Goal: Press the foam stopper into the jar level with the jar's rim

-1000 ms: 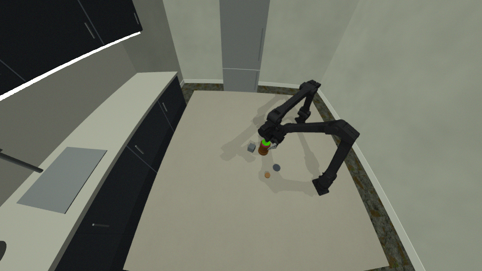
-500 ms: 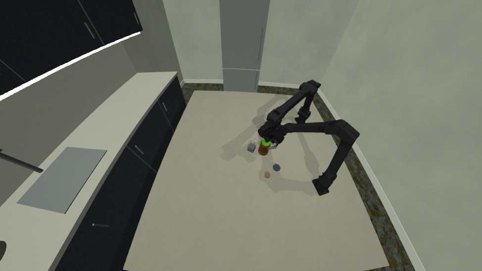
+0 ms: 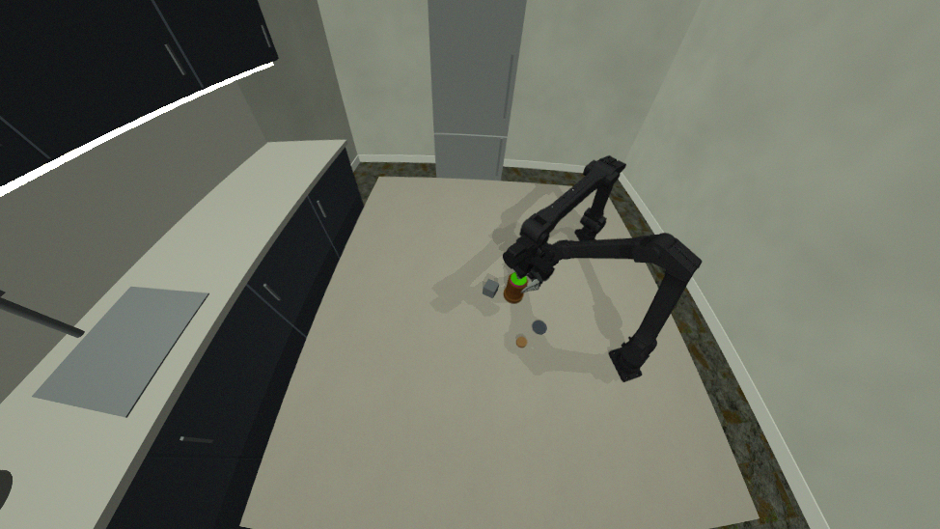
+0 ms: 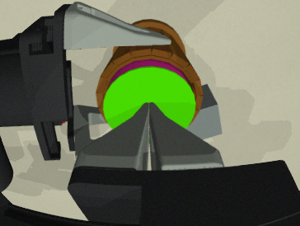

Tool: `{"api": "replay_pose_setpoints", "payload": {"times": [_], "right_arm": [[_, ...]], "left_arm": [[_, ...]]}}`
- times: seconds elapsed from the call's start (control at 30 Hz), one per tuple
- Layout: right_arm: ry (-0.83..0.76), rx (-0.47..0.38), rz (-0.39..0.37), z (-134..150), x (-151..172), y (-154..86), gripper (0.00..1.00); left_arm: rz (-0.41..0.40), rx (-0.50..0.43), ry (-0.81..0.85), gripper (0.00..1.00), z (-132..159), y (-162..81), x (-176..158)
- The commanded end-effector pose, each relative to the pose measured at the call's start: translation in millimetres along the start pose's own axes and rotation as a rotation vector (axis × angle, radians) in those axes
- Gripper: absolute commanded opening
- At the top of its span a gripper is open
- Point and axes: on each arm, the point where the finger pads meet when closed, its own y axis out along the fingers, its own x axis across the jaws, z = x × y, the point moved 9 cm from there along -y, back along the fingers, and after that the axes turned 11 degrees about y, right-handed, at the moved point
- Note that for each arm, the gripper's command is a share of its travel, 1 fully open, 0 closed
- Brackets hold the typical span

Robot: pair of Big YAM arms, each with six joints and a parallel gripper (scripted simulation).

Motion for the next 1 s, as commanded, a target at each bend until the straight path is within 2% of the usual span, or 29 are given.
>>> {"api": "replay_pose_setpoints", "payload": {"times": [0.0,0.73,0.87,0.9,0.97], "right_arm": [[0.002,0.004,-0.019,7.9,-2.1,18.0,0.00],[0.003,0.006,-0.030,7.8,-1.7,30.3,0.00],[0.001,0.004,-0.020,3.0,-4.5,24.8,0.00],[0.003,0.006,-0.032,7.8,-1.6,32.5,0.00],[0.003,0.006,-0.032,7.8,-1.5,33.2,0.00]], "left_arm": [[-0.015,0.011,-0.048,0.64,10.8,-6.1,-2.0],[-0.015,0.011,-0.048,0.64,10.8,-6.1,-2.0],[-0.015,0.011,-0.048,0.64,10.8,-6.1,-2.0],[-0.015,0.011,-0.048,0.64,10.8,-6.1,-2.0],[-0.015,0.011,-0.048,0.64,10.8,-6.1,-2.0]]}}
